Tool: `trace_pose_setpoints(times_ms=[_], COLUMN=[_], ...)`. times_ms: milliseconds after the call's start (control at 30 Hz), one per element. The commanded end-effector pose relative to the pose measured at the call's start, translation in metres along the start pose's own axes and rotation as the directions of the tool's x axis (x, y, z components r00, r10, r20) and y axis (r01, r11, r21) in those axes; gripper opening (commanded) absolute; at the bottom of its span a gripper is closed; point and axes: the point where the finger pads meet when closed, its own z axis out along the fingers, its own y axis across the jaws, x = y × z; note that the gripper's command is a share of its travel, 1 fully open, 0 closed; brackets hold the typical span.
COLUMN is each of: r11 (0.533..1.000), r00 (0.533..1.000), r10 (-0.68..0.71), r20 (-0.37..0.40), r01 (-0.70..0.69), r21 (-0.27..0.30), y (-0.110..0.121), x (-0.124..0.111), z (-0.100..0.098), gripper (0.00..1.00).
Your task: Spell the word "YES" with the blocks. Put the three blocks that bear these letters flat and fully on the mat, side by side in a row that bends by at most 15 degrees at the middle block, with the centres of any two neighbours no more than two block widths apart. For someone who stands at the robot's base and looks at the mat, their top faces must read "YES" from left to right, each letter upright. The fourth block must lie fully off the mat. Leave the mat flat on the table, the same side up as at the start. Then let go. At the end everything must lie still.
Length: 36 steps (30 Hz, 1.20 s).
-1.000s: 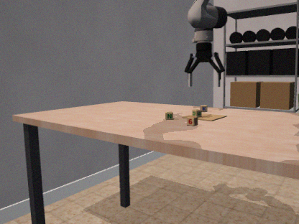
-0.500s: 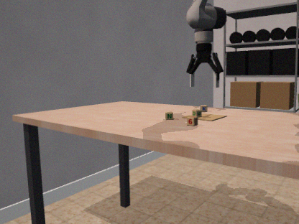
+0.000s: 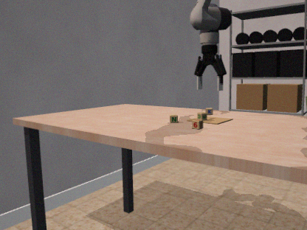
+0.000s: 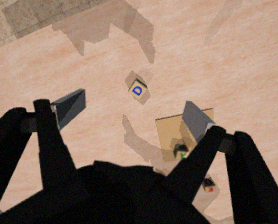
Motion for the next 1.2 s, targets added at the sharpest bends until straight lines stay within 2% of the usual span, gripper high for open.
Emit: trace_pose_setpoints(times_ms=[0,333,733,967,1000,1167], r11=[0.99,0.965,0.887,0.871,0.871,0.871], r00=[0.99,0.965,0.887,0.871,0.871,0.871], r10=[0.139,0.261,0.461,0.492,0.492,0.492], r20=[0.005,0.005,0.004,0.004,0.004,0.004], r01=[-0.139,-0.261,-0.461,-0.492,-0.492,-0.492], r21=[-0.003,-0.004,-0.005,-0.005,-0.005,-0.005], y=[0.0005,0.0005,0.0006,0.0006,0.0006,0.0006], x=[-0.0014,-0.0015,-0.0016,-0.0016,-0.0016,-0.0016], z=[0.0006,0.0019,0.0041,0.0044,0.0044,0.0044], gripper=[1.0,1.0,1.0,1.0,0.4,0.4])
